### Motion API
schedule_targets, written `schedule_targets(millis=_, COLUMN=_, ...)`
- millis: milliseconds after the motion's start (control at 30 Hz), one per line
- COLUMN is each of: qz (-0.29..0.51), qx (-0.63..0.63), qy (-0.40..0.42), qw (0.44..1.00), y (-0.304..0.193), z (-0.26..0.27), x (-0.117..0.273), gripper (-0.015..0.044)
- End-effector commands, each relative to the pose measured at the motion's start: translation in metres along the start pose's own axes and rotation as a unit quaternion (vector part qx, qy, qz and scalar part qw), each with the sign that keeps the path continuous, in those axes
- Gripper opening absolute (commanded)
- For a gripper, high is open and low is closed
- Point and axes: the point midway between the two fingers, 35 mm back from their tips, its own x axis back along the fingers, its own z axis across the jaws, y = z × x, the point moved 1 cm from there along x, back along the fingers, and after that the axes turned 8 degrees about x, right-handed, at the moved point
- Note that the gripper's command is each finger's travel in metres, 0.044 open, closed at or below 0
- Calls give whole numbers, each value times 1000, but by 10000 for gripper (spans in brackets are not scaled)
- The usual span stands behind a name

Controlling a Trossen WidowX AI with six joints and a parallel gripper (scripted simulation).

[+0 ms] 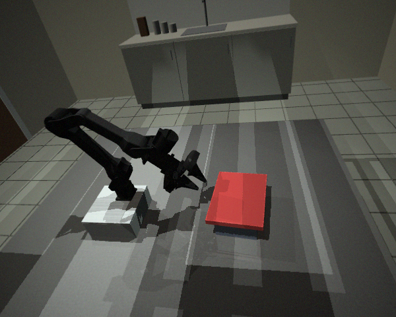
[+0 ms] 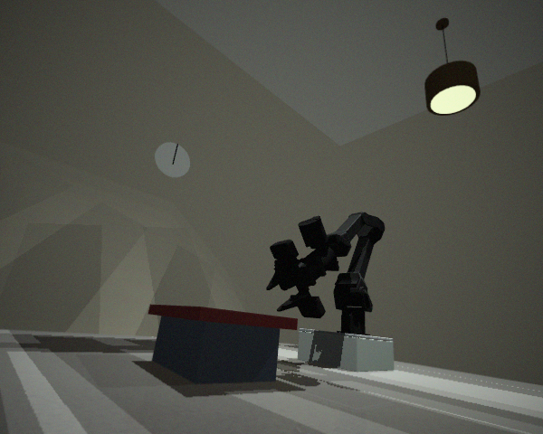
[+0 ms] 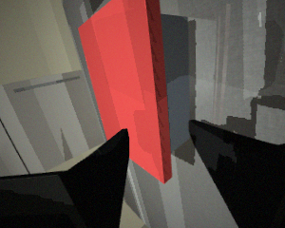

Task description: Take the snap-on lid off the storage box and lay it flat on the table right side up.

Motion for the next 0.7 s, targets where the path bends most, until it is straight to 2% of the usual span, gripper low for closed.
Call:
schedule_targets(millis=0, qz=2, qx=-1, qy=-2, qw=1000, y=-1, z=-2, x=-7, gripper=235)
schedule_targets(millis=667, qz=2, qx=-1, qy=-1, qw=1000, y=-1, z=0, x=-38, gripper=235)
